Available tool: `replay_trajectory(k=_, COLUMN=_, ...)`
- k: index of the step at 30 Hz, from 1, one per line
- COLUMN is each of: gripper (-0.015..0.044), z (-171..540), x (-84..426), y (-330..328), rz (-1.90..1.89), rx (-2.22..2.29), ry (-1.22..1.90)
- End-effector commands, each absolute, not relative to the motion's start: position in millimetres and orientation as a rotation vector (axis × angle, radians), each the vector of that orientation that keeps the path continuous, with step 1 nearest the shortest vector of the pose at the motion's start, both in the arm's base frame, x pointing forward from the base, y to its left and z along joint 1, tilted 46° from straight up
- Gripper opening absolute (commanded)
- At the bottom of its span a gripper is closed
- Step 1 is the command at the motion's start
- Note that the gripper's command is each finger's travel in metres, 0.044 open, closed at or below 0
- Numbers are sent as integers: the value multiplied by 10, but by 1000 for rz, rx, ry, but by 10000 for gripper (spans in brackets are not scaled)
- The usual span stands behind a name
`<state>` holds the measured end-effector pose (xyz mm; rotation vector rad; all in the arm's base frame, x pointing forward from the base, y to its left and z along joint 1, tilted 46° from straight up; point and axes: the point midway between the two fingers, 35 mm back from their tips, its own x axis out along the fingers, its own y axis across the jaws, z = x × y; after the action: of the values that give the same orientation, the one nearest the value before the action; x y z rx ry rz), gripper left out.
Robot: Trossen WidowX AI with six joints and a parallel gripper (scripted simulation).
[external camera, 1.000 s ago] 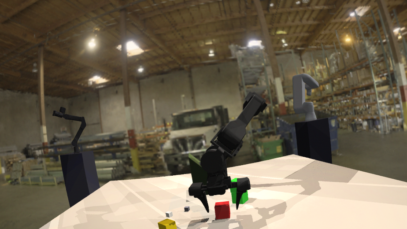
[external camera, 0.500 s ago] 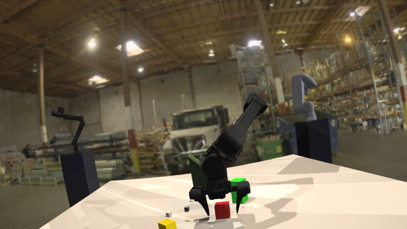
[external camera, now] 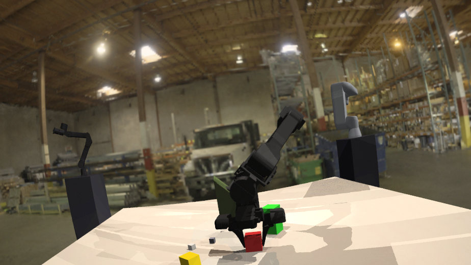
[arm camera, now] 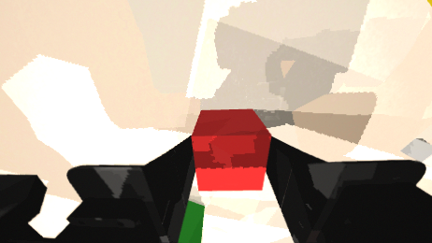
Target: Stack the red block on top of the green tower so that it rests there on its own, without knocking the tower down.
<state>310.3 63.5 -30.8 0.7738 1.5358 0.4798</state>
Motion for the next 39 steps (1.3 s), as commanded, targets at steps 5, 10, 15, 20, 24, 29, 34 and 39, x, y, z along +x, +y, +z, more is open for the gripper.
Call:
replay_trajectory(k=5, gripper=138, z=-305, x=3105, y=639, rz=480, rx=782, ry=1536)
replay_trajectory(k=10, gripper=26, z=-242, x=3106, y=569, rz=479, rx=781, ry=1536)
replay_trajectory(k=15, gripper=0, z=-79, x=3102, y=397, rz=478, rx=780, ry=1536)
replay_trajectory(k=20, gripper=0, z=74, x=3097, y=237, rz=478, rx=780, ry=1536)
replay_trajectory(k=24, gripper=0, z=201, x=3095, y=105, rz=477, rx=779, ry=1536)
replay_trajectory(k=29, gripper=0, z=355, x=3091, y=-55, rz=476, rx=779, ry=1536)
replay_trajectory(k=34, gripper=0, z=499, x=3087, y=-205, rz=476, rx=779, ry=1537)
replay_trajectory(k=39, gripper=0, z=519, x=3086, y=-225, rz=476, rx=779, ry=1537)
